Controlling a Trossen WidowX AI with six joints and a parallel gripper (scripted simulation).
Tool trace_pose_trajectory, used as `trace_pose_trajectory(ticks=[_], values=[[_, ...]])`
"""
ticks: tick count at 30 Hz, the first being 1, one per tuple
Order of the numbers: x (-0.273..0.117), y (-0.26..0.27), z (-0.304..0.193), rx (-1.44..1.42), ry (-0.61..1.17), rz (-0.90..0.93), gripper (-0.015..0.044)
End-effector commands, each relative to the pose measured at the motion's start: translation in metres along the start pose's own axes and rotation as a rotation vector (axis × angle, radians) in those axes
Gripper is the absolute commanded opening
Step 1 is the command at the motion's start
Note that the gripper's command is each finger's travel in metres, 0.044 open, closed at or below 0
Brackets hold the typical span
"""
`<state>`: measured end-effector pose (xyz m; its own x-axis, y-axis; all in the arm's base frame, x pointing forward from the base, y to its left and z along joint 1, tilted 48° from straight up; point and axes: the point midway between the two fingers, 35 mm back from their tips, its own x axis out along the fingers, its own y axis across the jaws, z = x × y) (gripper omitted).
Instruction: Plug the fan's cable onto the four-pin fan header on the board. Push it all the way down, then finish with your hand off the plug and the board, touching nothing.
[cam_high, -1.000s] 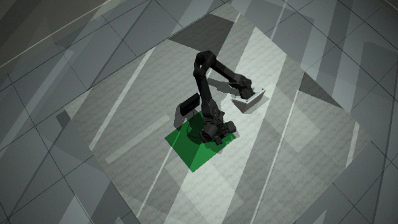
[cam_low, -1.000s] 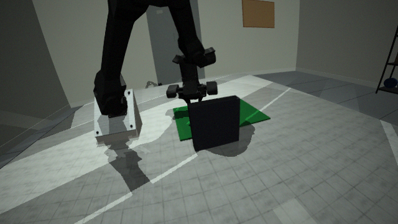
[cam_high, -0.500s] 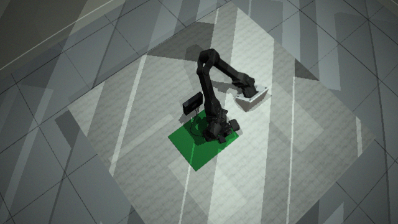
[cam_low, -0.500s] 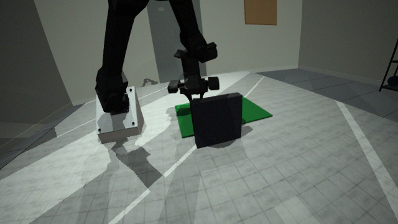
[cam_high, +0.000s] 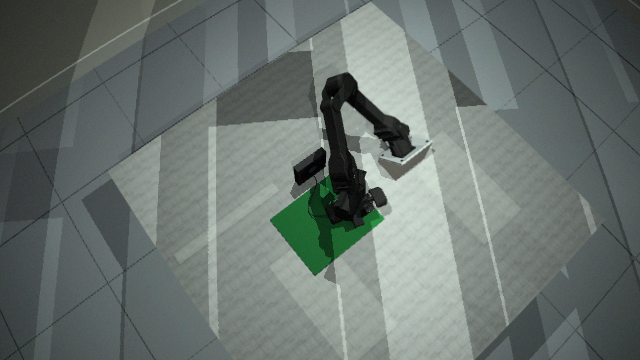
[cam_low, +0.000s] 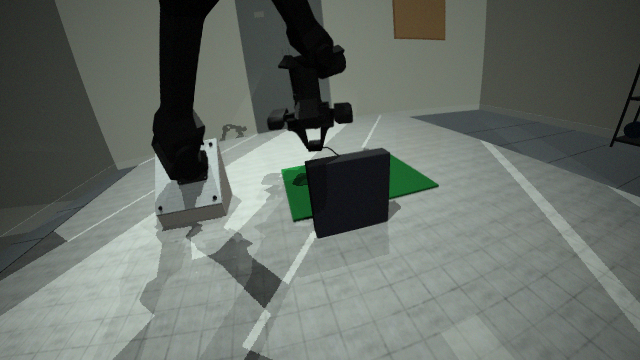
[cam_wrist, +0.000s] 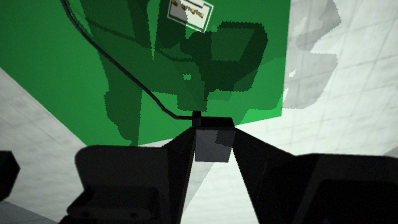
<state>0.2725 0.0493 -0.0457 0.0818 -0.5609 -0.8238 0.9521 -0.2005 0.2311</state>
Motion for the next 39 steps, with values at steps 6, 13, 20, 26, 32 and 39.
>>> trace_pose_trajectory(ticks=[6,13,20,26,32,39], values=[[-0.029,-0.002,-0.006,0.003,0.003,0.003,0.0],[-0.033,0.008,-0.007,-0.116,-0.005,0.005,0.0],[-0.036,0.027,-0.008,-0.356,-0.023,0.005,0.0],[-0.039,0.043,-0.008,-0.561,-0.039,0.002,0.0],[-0.042,0.059,-0.008,-0.766,-0.055,-0.006,0.0],[-0.044,0.078,-0.006,-1.006,-0.073,-0.02,0.0]])
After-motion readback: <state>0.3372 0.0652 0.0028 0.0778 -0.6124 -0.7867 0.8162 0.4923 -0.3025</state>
